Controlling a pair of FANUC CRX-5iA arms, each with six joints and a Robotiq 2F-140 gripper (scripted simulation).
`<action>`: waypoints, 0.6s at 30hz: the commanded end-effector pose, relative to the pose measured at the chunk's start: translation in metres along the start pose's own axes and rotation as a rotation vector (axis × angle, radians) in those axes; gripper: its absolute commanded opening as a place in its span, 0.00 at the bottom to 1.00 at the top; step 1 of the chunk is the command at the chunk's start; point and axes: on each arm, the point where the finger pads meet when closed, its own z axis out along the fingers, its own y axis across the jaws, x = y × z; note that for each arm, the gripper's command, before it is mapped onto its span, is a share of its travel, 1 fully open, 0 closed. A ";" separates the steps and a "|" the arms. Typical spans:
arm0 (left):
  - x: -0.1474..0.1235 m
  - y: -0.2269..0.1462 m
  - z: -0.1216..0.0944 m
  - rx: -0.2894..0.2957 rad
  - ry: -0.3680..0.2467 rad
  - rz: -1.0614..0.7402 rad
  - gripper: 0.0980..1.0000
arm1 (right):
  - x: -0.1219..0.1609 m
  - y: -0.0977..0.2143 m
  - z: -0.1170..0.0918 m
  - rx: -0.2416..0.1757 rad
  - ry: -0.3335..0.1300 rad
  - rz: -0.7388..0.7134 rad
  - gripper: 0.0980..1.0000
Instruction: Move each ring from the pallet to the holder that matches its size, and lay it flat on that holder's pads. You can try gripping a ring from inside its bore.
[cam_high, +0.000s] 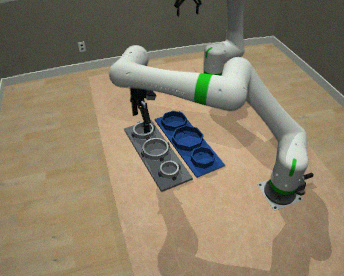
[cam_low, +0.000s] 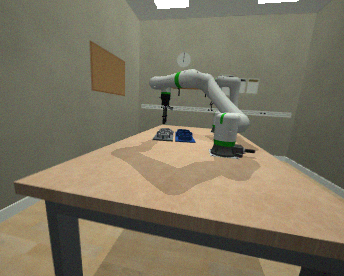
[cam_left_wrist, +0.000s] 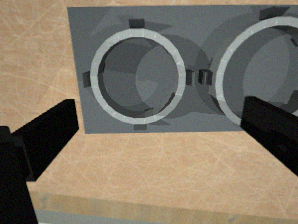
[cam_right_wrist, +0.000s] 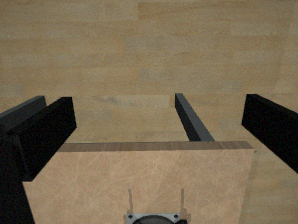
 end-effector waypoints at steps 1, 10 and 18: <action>-0.025 0.032 -0.013 0.004 -0.002 0.000 1.00 | 0.000 0.000 -0.001 0.000 0.002 0.000 1.00; -0.091 0.168 -0.048 0.004 -0.002 0.000 1.00 | 0.000 0.000 -0.001 0.000 0.002 0.000 1.00; -0.115 0.275 -0.069 0.004 -0.002 0.000 1.00 | 0.000 0.000 -0.001 0.000 0.002 0.000 1.00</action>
